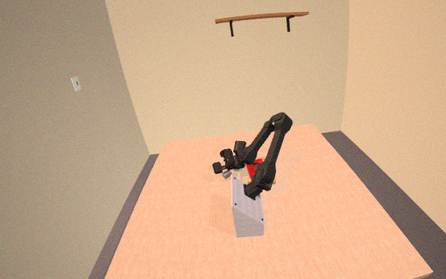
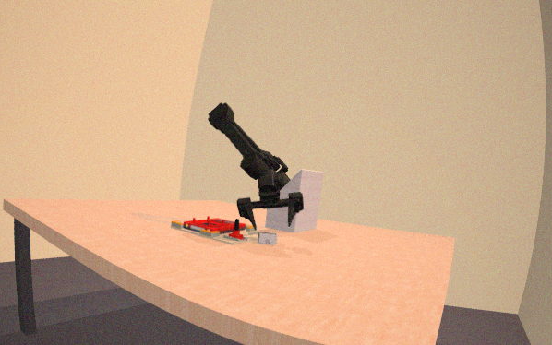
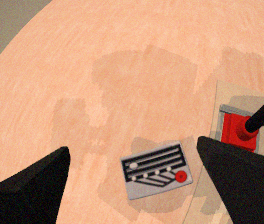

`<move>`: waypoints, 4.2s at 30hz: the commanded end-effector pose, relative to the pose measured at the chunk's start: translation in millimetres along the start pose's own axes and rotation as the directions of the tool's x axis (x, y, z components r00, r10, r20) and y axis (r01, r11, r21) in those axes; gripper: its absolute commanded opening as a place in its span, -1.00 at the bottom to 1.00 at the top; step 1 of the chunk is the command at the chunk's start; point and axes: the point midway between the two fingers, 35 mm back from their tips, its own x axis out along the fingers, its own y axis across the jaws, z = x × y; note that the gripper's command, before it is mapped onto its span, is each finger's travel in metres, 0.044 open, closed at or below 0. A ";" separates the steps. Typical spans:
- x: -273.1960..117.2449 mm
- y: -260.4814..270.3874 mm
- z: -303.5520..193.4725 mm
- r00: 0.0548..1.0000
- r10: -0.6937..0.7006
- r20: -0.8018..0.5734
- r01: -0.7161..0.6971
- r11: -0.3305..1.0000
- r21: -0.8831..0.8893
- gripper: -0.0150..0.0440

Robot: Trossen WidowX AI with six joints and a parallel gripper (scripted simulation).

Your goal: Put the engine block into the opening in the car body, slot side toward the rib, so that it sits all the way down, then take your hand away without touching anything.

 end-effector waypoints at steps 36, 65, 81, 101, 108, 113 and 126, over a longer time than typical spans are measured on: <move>-7.4 21.3 27.2 0.815 -0.080 -0.574 0.535 0.487 0.691 1.00; -9.1 1.4 25.5 0.686 -0.230 -0.691 0.725 0.137 0.675 1.00; 9.0 -5.2 6.3 0.685 -0.230 -0.691 0.726 0.137 0.674 1.00; 19.3 -8.7 -4.2 0.685 -0.231 -0.691 0.726 0.137 0.674 0.20; 19.3 -8.7 -4.2 0.685 -0.231 -0.691 0.726 0.137 0.674 -0.16; 19.1 -8.6 -2.4 0.689 -0.231 -0.687 0.723 0.140 0.677 -0.47; 7.2 -2.9 25.9 0.719 -0.228 -0.657 0.693 0.165 0.702 -0.49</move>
